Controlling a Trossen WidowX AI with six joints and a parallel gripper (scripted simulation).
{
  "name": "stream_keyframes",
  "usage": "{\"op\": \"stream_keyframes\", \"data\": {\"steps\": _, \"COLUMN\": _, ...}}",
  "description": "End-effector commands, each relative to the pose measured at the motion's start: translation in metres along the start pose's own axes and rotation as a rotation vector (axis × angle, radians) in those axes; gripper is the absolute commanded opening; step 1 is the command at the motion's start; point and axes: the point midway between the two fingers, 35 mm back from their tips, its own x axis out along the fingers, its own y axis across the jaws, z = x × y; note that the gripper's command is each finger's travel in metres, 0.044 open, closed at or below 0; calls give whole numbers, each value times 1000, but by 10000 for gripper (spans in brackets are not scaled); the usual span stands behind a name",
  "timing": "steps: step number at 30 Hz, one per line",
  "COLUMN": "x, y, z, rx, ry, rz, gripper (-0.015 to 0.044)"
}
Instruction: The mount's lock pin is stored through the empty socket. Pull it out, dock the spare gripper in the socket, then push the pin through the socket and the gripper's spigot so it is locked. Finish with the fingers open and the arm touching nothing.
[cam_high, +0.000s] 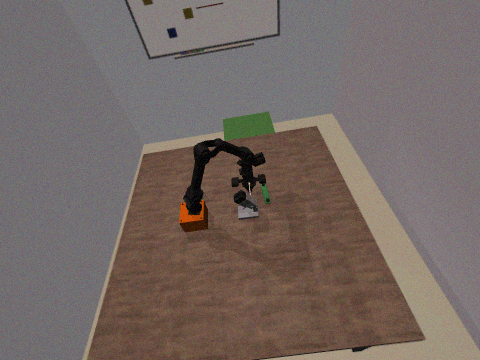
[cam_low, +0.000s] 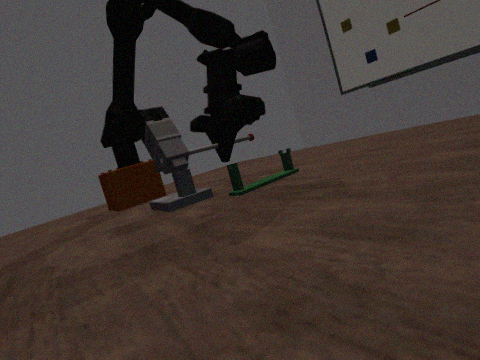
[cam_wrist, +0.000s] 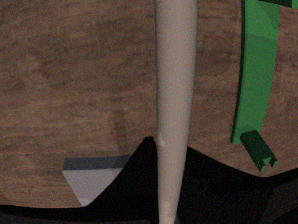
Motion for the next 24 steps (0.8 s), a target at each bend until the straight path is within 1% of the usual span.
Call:
{"op": "stream_keyframes", "data": {"steps": 1, "x": -1, "y": 0, "z": -2, "rx": -2, "ry": -5, "rz": -2, "gripper": 0}}
{"op": "stream_keyframes", "data": {"steps": 24, "x": 4, "y": 0, "z": -19, "rx": -5, "ry": -6, "rz": 5, "gripper": 0}}
